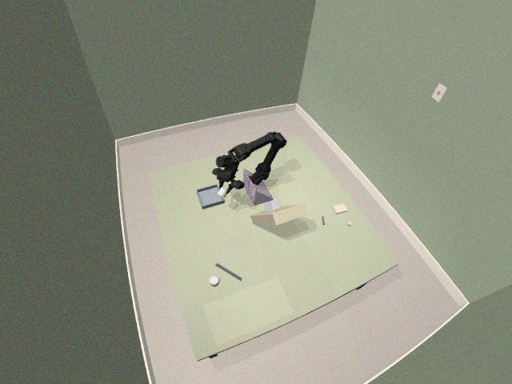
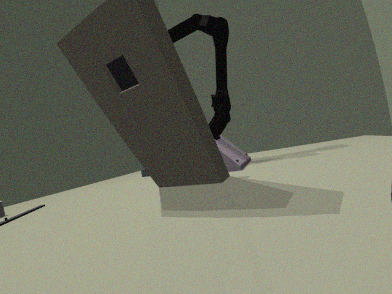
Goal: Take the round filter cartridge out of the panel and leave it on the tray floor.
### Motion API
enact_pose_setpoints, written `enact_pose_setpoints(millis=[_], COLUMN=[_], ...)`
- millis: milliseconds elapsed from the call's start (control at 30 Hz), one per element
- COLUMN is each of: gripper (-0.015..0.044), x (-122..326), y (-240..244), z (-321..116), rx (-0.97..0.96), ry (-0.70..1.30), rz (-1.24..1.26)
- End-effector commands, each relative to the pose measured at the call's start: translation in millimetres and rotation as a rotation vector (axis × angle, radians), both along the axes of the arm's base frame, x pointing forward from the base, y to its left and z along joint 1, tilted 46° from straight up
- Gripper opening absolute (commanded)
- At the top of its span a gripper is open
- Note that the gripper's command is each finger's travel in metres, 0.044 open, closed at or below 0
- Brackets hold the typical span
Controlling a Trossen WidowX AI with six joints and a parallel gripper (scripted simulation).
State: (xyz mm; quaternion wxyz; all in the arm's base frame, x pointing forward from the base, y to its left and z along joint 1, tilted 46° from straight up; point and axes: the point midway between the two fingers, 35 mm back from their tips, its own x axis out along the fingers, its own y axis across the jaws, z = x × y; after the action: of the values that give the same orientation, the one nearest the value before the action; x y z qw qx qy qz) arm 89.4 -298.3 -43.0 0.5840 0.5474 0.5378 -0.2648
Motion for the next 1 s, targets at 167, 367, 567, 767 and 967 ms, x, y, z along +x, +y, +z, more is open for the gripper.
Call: enact_pose_setpoints(millis=[167, 367, 567, 767, 967], gripper=[0.0000, 0.0000, 0.0000, 0.0000, 0.0000], x=[-16, -60, -102, -139, -169], y=[-2, 10, 31, 62, 97], z=[-14, -50, -81, -106, -124], rx=[0.001, 0.003, 0.012, 0.028, 0.050], ry=[0.068, 0.177, 0.290, 0.402, 0.512], rz=[-0.084, -0.193, -0.306, -0.417, -0.524])
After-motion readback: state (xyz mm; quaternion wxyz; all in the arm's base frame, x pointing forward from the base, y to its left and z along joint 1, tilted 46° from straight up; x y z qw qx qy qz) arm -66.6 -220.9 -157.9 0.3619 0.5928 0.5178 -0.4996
